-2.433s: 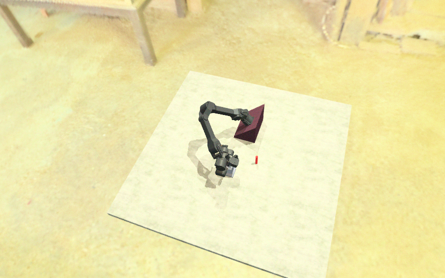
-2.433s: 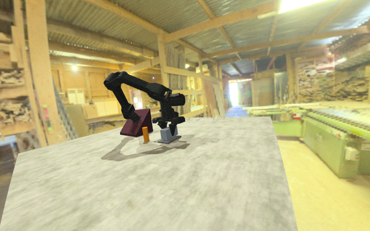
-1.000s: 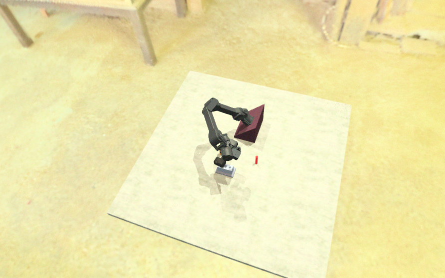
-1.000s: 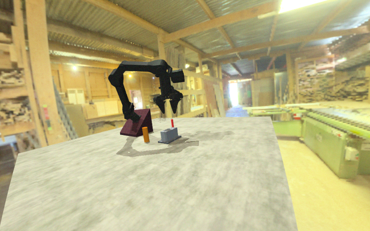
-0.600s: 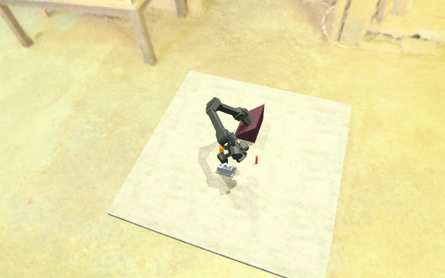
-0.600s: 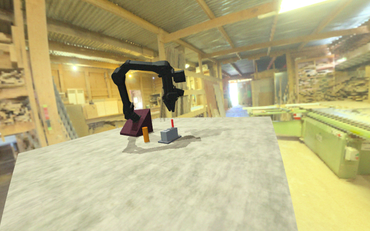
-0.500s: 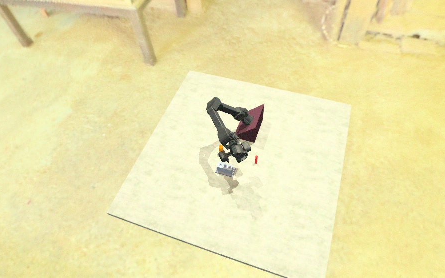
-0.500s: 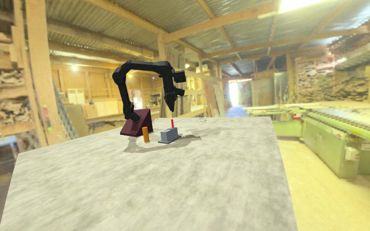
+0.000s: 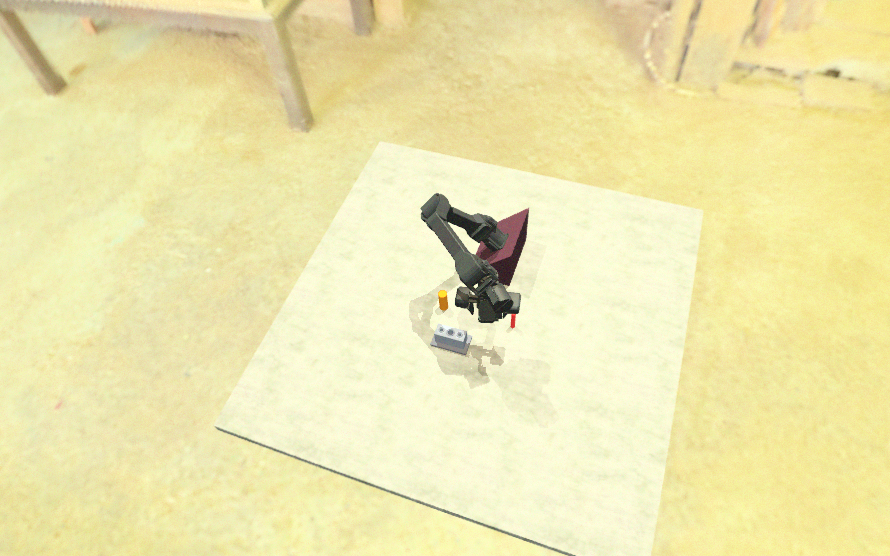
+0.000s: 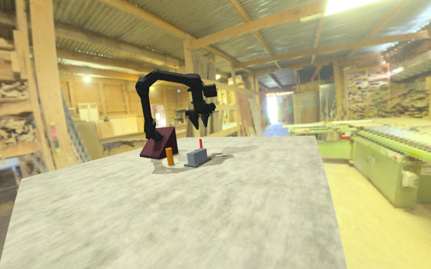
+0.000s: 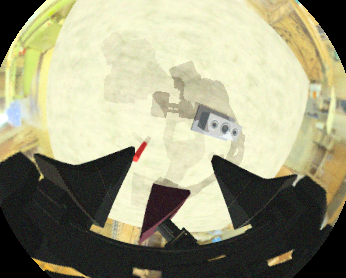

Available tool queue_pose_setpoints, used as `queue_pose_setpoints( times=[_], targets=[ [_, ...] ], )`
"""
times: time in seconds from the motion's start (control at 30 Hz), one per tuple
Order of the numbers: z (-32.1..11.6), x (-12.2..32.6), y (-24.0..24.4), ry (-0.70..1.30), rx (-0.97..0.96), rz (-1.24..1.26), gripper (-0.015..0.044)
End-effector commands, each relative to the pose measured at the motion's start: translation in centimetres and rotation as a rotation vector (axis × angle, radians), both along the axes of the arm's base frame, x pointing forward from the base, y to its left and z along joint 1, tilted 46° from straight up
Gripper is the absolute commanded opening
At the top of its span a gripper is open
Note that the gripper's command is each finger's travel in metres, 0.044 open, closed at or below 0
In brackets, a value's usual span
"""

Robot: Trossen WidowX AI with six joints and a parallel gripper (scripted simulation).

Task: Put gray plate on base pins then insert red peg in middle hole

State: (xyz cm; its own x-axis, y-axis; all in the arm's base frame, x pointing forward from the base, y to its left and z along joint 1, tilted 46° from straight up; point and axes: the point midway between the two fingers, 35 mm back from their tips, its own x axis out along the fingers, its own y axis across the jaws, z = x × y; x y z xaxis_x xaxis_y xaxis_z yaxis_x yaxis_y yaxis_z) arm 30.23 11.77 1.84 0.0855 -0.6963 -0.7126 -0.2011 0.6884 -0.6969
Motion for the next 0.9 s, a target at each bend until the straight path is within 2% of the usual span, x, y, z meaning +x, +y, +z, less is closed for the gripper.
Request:
queue_pose_setpoints(
  times=[0.0, 0.47, 0.87],
  targets=[
    [-3.8, -4.4, 2.2, -0.471, 0.048, -0.517, 0.044],
    [-5.7, -7.4, 3.2, -0.88, 0.077, -0.923, 0.044],
    [-5.4, -7.3, 2.9, -0.886, 0.077, -0.929, 0.044]
  ],
)
